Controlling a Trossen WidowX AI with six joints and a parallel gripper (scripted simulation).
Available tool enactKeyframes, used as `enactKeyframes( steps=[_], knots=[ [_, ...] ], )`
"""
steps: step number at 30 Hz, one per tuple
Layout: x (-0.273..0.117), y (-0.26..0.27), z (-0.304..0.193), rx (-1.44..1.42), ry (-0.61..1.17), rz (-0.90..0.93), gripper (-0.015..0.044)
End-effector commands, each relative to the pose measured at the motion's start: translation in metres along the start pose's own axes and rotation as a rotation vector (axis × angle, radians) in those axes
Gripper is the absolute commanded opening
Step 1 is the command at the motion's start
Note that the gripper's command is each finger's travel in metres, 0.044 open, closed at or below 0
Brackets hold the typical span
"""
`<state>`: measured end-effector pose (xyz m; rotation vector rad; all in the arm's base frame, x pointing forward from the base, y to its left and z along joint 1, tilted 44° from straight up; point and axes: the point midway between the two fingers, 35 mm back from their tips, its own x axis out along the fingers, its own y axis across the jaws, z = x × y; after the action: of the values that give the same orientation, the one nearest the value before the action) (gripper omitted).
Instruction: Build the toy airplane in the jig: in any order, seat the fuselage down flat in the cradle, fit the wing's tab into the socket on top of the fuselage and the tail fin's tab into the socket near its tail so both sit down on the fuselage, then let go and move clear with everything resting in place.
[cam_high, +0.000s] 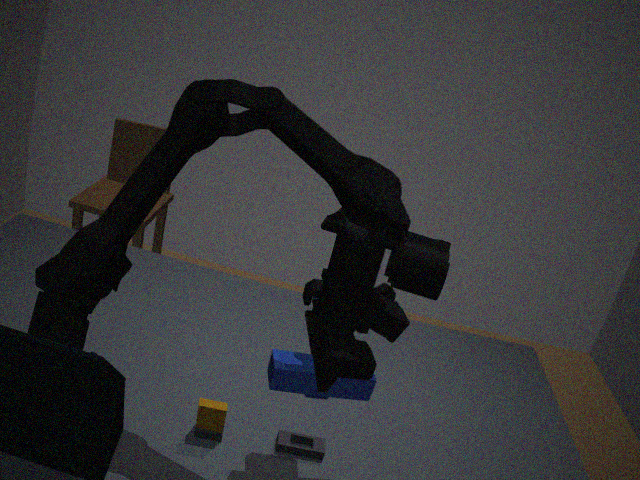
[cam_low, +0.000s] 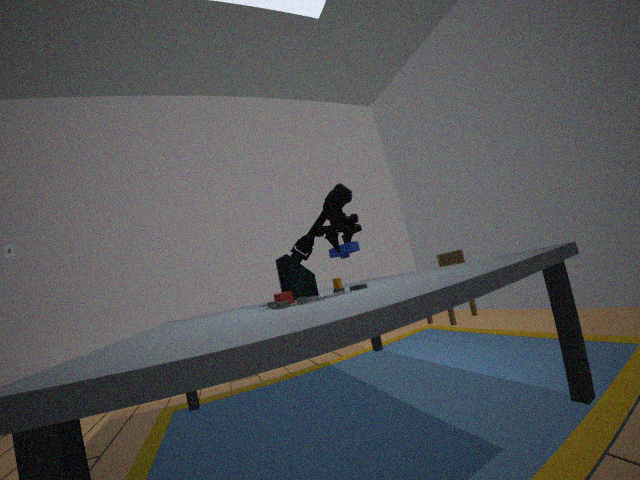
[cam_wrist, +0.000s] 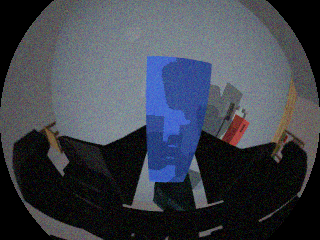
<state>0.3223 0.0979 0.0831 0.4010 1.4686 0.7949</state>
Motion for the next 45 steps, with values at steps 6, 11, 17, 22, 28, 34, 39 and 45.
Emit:
enactKeyframes(
  steps=[6, 11, 17, 22, 28, 34, 39, 45],
  knots=[
    [0.002, -0.030, -0.005, -0.116, 0.000, -0.014, 0.0000],
    [0.004, -0.046, -0.008, -0.186, 0.001, -0.020, 0.0000],
    [0.005, -0.065, -0.013, -0.271, 0.003, -0.026, 0.0000],
    [0.007, -0.080, -0.018, -0.343, 0.005, -0.030, 0.0000],
    [0.009, -0.098, -0.025, -0.429, 0.008, -0.033, 0.0000],
    [0.012, -0.116, -0.033, -0.519, 0.011, -0.035, 0.0000],
    [0.014, -0.131, -0.041, -0.594, 0.014, -0.036, 0.0000],
    [0.017, -0.148, -0.051, -0.686, 0.017, -0.035, 0.0000]
  ],
)
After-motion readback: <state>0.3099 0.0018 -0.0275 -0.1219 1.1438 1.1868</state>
